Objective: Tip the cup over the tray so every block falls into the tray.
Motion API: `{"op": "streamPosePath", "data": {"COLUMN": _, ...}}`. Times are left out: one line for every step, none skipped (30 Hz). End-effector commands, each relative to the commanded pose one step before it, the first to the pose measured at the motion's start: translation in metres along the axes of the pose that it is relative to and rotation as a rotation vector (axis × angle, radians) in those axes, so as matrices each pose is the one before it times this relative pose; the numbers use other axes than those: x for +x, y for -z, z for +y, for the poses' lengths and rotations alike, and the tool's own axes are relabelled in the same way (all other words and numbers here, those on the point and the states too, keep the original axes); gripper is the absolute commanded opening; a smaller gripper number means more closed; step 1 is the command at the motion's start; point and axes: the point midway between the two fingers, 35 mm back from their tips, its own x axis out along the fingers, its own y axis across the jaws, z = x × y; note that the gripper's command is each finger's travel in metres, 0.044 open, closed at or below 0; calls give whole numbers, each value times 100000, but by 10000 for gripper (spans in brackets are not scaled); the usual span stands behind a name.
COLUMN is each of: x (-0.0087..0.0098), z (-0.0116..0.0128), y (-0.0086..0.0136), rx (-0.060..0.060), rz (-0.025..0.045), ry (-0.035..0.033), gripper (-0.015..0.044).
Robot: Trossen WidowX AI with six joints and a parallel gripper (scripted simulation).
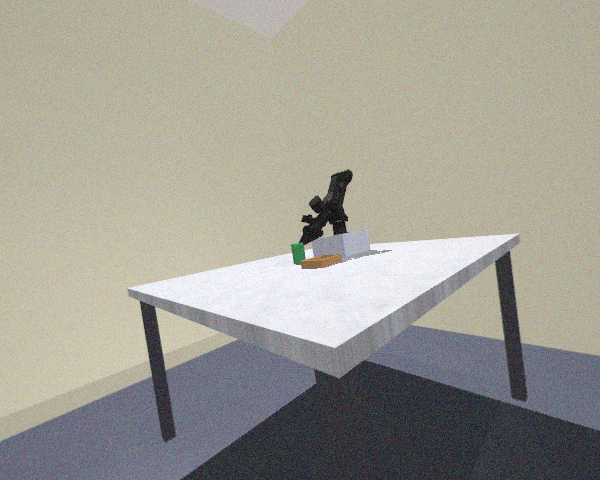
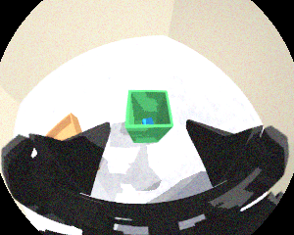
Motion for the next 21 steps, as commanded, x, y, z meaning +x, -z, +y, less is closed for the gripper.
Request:
{"op": "streamPosePath", "data": {"x": 553, "z": 48, "y": 100, "rx": -704, "rz": 681, "ry": -261, "gripper": 440}}
{"op": "streamPosePath", "data": {"x": 147, "z": 7, "y": -27, "rx": -6, "rz": -2, "ry": 12, "gripper": 440}}
{"op": "streamPosePath", "data": {"x": 149, "z": 5, "y": -25, "rx": -7, "rz": -5, "ry": 12, "gripper": 440}}
{"op": "streamPosePath", "data": {"x": 149, "z": 3, "y": -23, "rx": -8, "rz": -8, "ry": 13, "gripper": 440}}
{"op": "streamPosePath", "data": {"x": 165, "z": 4, "y": -19, "rx": -6, "rz": -1, "ry": 12, "gripper": 440}}
{"op": "streamPosePath", "data": {"x": 168, "z": 1, "y": -17, "rx": -7, "rz": -4, "ry": 12, "gripper": 440}}
{"op": "streamPosePath", "data": {"x": 169, "z": -2, "y": -14, "rx": -8, "rz": -8, "ry": 12, "gripper": 440}}
{"op": "streamPosePath", "data": {"x": 164, "z": -2, "y": -8, "rx": -5, "rz": -3, "ry": 9, "gripper": 440}}
{"op": "streamPosePath", "data": {"x": 164, "z": -5, "y": -6, "rx": -7, "rz": -6, "ry": 9, "gripper": 440}}
{"op": "streamPosePath", "data": {"x": 164, "z": -8, "y": -3, "rx": -8, "rz": -9, "ry": 10, "gripper": 440}}
{"op": "streamPosePath", "data": {"x": 162, "z": -7, "y": 2, "rx": -5, "rz": -6, "ry": 6, "gripper": 440}}
{"op": "streamPosePath", "data": {"x": 162, "z": -10, "y": 5, "rx": -6, "rz": -9, "ry": 6, "gripper": 440}}
{"op": "streamPosePath", "data": {"x": 162, "z": -12, "y": 8, "rx": -7, "rz": -11, "ry": 7, "gripper": 440}}
{"op": "streamPosePath", "data": {"x": 160, "z": -12, "y": 12, "rx": -5, "rz": -10, "ry": 3, "gripper": 440}}
{"op": "streamPosePath", "data": {"x": 160, "z": -14, "y": 15, "rx": -6, "rz": -12, "ry": 4, "gripper": 440}}
{"op": "streamPosePath", "data": {"x": 159, "z": -17, "y": 18, "rx": -7, "rz": -14, "ry": 4, "gripper": 440}}
{"op": "streamPosePath", "data": {"x": 158, "z": -13, "y": 19, "rx": -5, "rz": -34, "ry": -11, "gripper": 440}}
{"op": "streamPosePath", "data": {"x": 159, "z": -15, "y": 22, "rx": -6, "rz": -36, "ry": -11, "gripper": 440}}
{"op": "streamPosePath", "data": {"x": 157, "z": -18, "y": 24, "rx": -7, "rz": -39, "ry": -10, "gripper": 440}}
{"op": "streamPosePath", "data": {"x": 157, "z": -11, "y": 19, "rx": -4, "rz": -88, "ry": -42, "gripper": 440}}
{"op": "streamPosePath", "data": {"x": 157, "z": -14, "y": 22, "rx": -5, "rz": -91, "ry": -41, "gripper": 440}}
